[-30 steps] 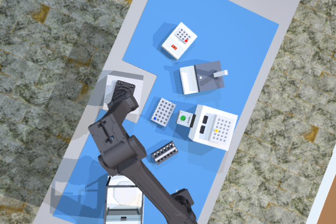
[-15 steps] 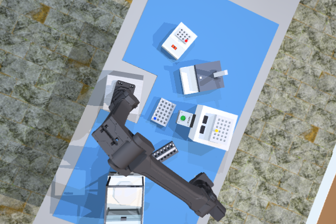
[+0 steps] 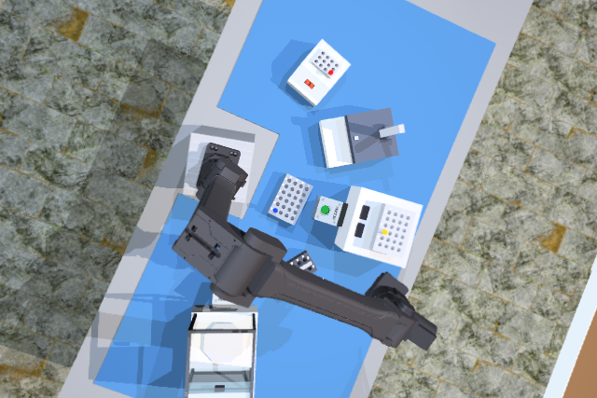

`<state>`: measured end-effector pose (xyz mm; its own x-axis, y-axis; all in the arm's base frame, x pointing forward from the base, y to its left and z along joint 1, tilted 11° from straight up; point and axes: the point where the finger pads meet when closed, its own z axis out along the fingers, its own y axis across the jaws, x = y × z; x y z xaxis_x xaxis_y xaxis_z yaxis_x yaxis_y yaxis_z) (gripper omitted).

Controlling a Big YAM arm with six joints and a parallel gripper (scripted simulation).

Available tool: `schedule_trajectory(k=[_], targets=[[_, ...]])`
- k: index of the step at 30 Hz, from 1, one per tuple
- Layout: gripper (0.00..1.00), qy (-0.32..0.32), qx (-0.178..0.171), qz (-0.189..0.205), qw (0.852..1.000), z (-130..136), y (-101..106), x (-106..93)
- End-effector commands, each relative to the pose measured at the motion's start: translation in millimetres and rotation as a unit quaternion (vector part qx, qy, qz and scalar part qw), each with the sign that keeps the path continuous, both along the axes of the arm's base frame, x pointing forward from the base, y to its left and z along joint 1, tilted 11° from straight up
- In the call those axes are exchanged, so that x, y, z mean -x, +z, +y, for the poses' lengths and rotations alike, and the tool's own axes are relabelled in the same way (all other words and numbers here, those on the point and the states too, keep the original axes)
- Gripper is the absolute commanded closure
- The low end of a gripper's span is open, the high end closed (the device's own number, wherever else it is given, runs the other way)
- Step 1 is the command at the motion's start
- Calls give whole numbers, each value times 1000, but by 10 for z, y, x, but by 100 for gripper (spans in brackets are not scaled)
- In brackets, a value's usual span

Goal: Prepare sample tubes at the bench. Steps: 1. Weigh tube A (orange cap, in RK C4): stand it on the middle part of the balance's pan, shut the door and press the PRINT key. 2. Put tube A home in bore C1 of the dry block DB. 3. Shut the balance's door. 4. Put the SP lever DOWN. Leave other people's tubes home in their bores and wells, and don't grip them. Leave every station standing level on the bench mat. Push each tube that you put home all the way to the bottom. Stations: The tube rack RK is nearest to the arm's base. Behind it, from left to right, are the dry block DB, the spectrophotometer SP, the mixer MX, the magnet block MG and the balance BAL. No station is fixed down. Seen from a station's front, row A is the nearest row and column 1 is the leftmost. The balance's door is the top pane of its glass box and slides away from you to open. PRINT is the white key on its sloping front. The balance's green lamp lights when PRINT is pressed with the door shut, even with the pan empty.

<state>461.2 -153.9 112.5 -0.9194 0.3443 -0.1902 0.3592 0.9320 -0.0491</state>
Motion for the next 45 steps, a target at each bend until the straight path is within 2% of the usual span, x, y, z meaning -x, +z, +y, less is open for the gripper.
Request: schedule_trajectory(k=[1,2,4,5,7,8,10,13,15,16,17,19,20,22,25,27,29,30,33,35,37,38,40,41,42,43,44,45], targets=[[91,16,3,-8,1000,258,-29,-197],[91,16,4,-13,1000,337,-2,-269],[91,33,0,0,999,454,-130,-181],[91,61,2,-8,998,539,-67,-211],[91,57,3,-13,998,680,-70,-323],[91,85,2,-6,996,778,-133,-273],[91,109,1,-3,994,943,-198,-305],[91,98,3,-9,995,1010,-155,-358],[91,142,2,-13,990,1189,-145,-353],[91,150,2,-9,989,1271,-205,-361],[91,143,2,-9,990,1346,-223,-402],[91,138,5,-30,990,1511,-78,-598],[91,138,4,-27,990,1536,-92,-578],[91,182,1,-10,983,1710,-278,-427],[91,179,3,-28,984,1951,-168,-540],[91,222,1,-17,975,2115,-279,-405],[91,222,1,-17,975,2115,-279,-405],[91,229,2,-10,973,2191,-356,-396],[91,272,0,-10,962,2444,-406,-365],[91,261,1,-11,965,2598,-429,-349],[91,261,1,-32,965,2810,-290,-501],[91,261,1,-28,965,2809,-297,-459],[91,304,0,-24,952,2950,-348,-302],[91,314,0,-21,949,3031,-402,-283],[91,303,-1,-23,953,3130,-417,-342],[91,303,0,-32,952,3234,-362,-392],[91,323,-1,-21,946,3285,-464,-273],[91,323,-1,-21,946,3285,-464,-273]])
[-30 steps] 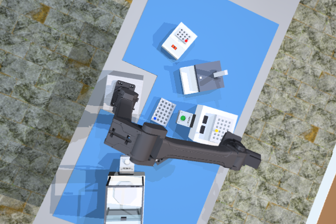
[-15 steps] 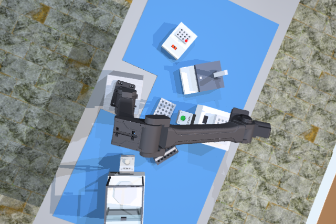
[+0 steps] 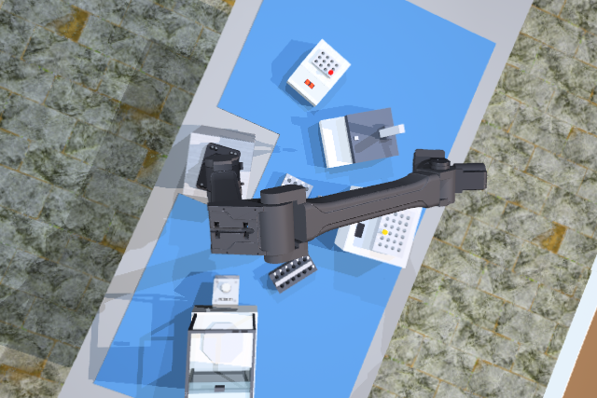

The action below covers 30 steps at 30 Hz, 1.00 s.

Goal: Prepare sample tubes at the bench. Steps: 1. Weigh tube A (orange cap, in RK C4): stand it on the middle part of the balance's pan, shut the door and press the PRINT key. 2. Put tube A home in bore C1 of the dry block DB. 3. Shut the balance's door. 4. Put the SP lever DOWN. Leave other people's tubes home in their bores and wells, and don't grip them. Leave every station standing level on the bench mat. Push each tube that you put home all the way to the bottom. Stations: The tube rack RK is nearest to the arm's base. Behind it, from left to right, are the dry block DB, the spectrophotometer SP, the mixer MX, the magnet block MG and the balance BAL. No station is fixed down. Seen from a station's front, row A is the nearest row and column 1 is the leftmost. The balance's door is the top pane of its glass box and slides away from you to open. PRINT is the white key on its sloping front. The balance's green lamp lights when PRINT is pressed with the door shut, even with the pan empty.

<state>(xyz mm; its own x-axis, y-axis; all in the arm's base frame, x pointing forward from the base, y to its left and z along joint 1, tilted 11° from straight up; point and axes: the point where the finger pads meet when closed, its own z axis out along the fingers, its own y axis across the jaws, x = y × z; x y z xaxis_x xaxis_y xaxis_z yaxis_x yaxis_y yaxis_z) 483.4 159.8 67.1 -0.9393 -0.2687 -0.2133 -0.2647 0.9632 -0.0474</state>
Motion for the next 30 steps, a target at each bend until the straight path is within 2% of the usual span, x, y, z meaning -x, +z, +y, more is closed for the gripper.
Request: schedule_trajectory(k=[1,3,5,7,9,10,12,14,15,16,18,22,26,27,28,29,30], targets=[[91,10,-3,-8,1000,149,-10,-51],[91,45,-4,-10,999,294,2,54],[91,33,-7,-18,999,498,12,-22],[91,77,-1,-2,997,601,-141,177],[91,66,-6,-14,998,795,-74,141],[91,66,-6,-13,998,831,-87,168],[91,109,-6,-11,994,950,-101,320],[91,98,-5,-10,995,1119,-163,347],[91,118,-5,-7,993,1197,-175,388],[91,142,0,2,990,1259,-180,450],[91,142,0,2,990,1259,-180,450],[91,189,5,13,982,1495,-310,677],[91,178,6,12,984,1714,-454,902],[91,178,1,3,984,1734,-358,896],[91,194,7,16,981,1777,-480,976],[91,221,7,16,975,1883,-435,989],[91,228,8,17,973,1930,-482,1057]])
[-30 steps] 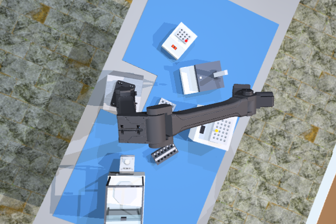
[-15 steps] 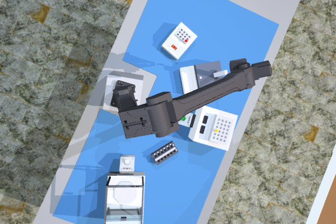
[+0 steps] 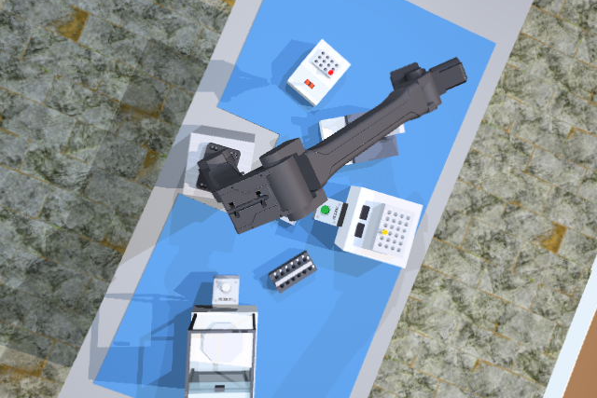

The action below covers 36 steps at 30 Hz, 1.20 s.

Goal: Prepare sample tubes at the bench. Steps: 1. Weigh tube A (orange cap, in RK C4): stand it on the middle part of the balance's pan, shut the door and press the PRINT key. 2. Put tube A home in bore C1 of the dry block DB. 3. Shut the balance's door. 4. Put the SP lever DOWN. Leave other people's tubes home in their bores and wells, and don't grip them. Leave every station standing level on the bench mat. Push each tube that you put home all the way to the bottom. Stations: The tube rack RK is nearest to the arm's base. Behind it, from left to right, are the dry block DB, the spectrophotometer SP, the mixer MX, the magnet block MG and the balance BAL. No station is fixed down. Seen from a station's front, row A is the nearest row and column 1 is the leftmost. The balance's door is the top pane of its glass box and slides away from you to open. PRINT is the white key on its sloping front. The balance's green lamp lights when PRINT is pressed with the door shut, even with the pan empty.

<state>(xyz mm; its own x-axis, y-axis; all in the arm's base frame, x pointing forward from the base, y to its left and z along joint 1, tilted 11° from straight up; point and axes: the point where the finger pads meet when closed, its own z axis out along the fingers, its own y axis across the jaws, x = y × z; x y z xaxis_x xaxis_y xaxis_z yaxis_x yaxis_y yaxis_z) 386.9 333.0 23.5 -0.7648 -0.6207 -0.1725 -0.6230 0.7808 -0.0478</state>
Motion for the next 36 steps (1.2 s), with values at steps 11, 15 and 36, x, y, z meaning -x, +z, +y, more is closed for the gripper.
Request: schedule_trajectory(k=[11,15,36], targets=[[91,109,14,16,994,610,-302,706],[91,97,12,13,995,753,-371,899],[91,225,78,52,970,1144,-818,1902]])
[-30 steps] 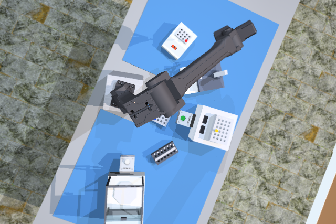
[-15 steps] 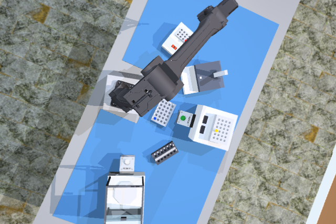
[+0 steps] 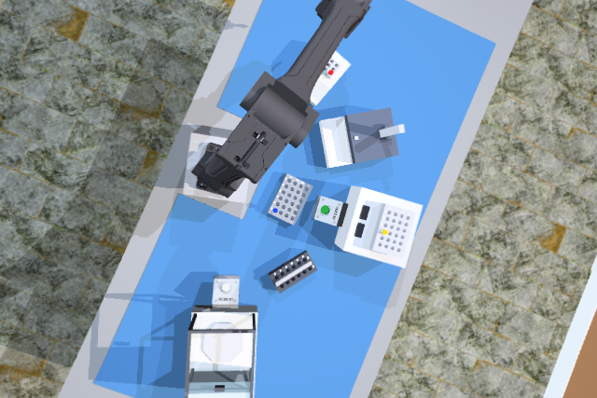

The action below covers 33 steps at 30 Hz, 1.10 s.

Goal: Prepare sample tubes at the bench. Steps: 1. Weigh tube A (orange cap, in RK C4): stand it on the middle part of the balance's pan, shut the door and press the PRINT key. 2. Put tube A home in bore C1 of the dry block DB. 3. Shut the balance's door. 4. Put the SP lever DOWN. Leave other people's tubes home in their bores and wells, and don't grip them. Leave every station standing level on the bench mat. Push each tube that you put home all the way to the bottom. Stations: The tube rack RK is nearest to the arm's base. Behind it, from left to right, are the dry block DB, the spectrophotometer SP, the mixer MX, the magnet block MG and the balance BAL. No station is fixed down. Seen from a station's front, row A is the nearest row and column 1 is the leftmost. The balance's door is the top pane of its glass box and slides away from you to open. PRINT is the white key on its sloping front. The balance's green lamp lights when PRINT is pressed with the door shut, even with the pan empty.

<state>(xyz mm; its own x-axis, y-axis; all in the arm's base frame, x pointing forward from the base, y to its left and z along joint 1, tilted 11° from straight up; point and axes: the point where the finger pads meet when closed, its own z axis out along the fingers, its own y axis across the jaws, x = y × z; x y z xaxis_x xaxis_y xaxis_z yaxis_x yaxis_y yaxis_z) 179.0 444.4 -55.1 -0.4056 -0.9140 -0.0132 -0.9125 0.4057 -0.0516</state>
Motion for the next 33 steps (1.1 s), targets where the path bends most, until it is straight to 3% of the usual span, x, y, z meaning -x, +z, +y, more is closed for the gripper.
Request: schedule_trajectory(k=[1,3,4,5,7,9,11,12,13,15,16,20,21,23,33], targets=[[91,-7,37,11,999,-267,-216,-54],[91,-7,37,11,999,-267,-216,-54],[91,-7,7,-2,1000,-168,-71,-102],[91,-4,53,16,998,-363,-293,-20],[91,8,61,18,998,-219,-288,-23],[91,18,94,31,995,-564,-494,179],[91,15,83,27,996,-558,-523,151],[91,-13,92,14,996,-601,-574,5],[91,-3,72,5,997,-368,-532,-167],[91,-3,72,5,997,-376,-555,-213],[91,-4,54,-3,999,-293,-383,-256],[91,-4,61,1,998,-329,-365,-243],[91,9,63,1,998,-288,-371,-137],[91,9,80,8,997,-365,-526,-104],[91,0,66,3,998,-341,-400,-206]])
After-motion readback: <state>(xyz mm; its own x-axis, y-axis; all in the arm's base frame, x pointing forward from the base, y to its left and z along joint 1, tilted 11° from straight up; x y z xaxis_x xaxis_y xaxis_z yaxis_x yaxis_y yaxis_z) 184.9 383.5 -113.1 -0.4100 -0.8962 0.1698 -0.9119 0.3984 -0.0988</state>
